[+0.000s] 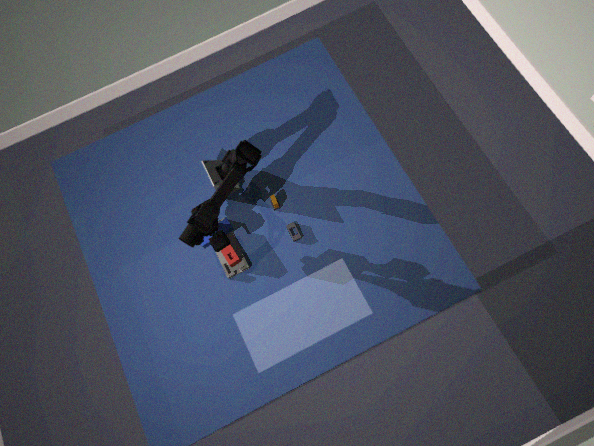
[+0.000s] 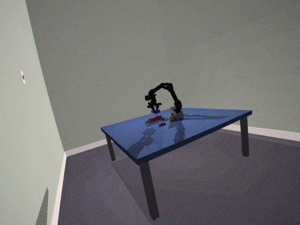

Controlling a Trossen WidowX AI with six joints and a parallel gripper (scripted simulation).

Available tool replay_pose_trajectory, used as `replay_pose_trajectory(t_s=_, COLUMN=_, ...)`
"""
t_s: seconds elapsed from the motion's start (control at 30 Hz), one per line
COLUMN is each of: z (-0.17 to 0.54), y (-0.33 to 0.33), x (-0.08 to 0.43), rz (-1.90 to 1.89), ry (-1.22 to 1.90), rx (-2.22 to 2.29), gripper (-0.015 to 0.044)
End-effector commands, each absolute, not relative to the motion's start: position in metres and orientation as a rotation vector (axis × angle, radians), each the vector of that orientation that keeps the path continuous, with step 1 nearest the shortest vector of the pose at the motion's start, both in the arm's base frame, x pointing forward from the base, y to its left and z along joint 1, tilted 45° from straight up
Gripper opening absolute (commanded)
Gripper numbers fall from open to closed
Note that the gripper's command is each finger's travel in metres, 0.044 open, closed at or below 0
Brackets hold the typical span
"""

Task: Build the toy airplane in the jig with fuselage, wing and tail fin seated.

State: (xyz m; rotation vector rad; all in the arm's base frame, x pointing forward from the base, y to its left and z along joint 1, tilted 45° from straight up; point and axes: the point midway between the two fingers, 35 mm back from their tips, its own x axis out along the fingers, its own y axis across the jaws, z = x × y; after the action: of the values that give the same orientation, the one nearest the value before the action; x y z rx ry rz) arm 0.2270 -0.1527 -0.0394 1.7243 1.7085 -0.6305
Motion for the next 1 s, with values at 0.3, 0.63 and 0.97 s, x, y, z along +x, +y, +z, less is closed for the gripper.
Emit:
replay_pose_trajectory(t_s=0.3, z=-0.049, y=-0.146, x=0.227, rz=-0.639, ry=1.709, rx=1.725, gripper=0.0195)
replay_pose_trajectory(t_s=0.63, z=-0.06, y=-0.135, x=0.227, rz=-0.639, ry=1.709, rx=1.725, gripper=0.0195)
replay_pose_trajectory(t_s=0.97, z=-0.069, y=-0.125, x=0.228, rz=-0.638, ry=1.71, rx=1.725, gripper=0.0195)
